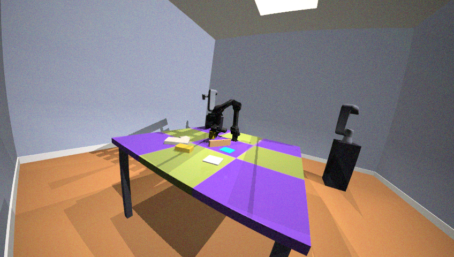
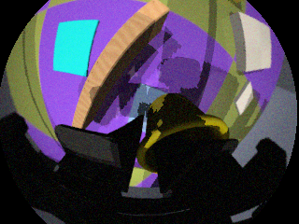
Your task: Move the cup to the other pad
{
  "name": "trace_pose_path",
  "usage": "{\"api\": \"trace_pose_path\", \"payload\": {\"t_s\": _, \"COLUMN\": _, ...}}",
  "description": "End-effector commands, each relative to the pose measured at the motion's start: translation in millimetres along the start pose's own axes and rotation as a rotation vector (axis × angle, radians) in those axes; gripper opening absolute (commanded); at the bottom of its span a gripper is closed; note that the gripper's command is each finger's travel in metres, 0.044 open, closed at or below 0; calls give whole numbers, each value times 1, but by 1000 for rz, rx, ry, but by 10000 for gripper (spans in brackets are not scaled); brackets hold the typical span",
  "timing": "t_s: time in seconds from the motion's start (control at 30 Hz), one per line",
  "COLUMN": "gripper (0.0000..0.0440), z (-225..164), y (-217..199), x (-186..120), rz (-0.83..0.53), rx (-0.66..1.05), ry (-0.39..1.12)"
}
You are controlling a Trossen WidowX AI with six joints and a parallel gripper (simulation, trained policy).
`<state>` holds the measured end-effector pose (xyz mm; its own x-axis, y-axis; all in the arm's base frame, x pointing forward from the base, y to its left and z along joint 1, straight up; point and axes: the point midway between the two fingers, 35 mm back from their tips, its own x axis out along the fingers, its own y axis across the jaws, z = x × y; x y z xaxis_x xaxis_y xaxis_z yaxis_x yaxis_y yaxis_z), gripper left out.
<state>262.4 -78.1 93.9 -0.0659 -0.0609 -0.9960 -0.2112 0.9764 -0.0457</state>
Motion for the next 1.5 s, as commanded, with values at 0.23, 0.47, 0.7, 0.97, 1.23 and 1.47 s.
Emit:
{"api": "trace_pose_path", "payload": {"t_s": 0.23, "gripper": 9, "z": 24, "y": 10, "x": -30, "rz": -18, "rx": -43, "ry": -72}}
{"api": "trace_pose_path", "payload": {"t_s": 0.47, "gripper": 0, "z": 41, "y": 20, "x": -43, "rz": -31, "rx": -66, "ry": -115}}
{"api": "trace_pose_path", "payload": {"t_s": 0.7, "gripper": 0, "z": 58, "y": 36, "x": -53, "rz": -41, "rx": -89, "ry": -158}}
{"api": "trace_pose_path", "payload": {"t_s": 0.97, "gripper": 0, "z": 77, "y": 58, "x": -57, "rz": -47, "rx": -116, "ry": -201}}
{"api": "trace_pose_path", "payload": {"t_s": 1.23, "gripper": 0, "z": 92, "y": 83, "x": -56, "rz": -46, "rx": -145, "ry": -233}}
{"api": "trace_pose_path", "payload": {"t_s": 1.47, "gripper": 0, "z": 102, "y": 107, "x": -51, "rz": -41, "rx": -170, "ry": -251}}
